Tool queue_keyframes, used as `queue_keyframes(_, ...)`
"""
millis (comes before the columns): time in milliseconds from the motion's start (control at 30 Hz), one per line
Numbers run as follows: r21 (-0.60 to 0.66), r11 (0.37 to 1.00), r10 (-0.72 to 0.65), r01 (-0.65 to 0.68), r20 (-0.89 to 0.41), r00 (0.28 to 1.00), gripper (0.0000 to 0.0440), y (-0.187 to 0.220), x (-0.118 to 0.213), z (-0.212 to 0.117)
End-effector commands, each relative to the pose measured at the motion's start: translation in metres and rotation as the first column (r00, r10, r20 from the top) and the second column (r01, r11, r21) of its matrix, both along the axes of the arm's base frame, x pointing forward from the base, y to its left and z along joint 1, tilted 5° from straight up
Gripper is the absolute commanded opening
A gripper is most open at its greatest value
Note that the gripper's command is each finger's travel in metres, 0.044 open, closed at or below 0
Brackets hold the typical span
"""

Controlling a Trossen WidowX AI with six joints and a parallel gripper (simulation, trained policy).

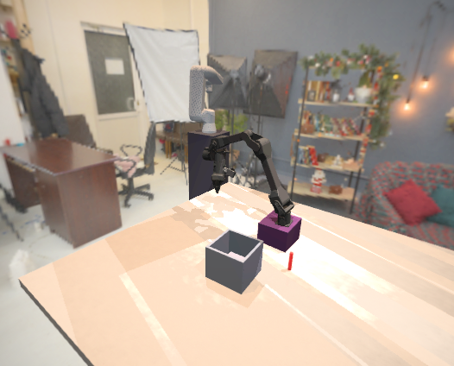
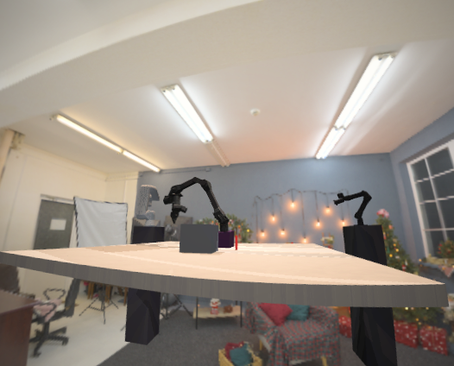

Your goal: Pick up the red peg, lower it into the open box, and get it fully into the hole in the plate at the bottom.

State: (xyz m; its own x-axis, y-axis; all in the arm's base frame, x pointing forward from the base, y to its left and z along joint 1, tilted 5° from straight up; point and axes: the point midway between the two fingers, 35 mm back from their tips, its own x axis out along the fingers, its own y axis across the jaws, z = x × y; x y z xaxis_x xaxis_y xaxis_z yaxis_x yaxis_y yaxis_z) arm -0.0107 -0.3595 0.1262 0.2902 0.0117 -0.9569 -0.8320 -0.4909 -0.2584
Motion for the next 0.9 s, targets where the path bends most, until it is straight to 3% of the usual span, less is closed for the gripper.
queue_keyframes(0,0.003,1.0,0.009,-0.009,-0.001,1.0,0.0416,0.001,0.003,0.002)
queue_keyframes(67,0.01,0.999,0.032,-0.032,0.0,0.999,0.044,0.004,0.012,0.007)
queue_keyframes(433,-0.098,0.956,0.277,-0.277,-0.01,0.961,0.0436,0.018,0.107,0.046)
queue_keyframes(633,-0.173,0.882,0.44,-0.437,-0.024,0.898,0.0427,0.043,0.165,0.069)
queue_keyframes(867,-0.251,0.754,0.62,-0.607,-0.035,0.784,0.0416,0.088,0.226,0.092)
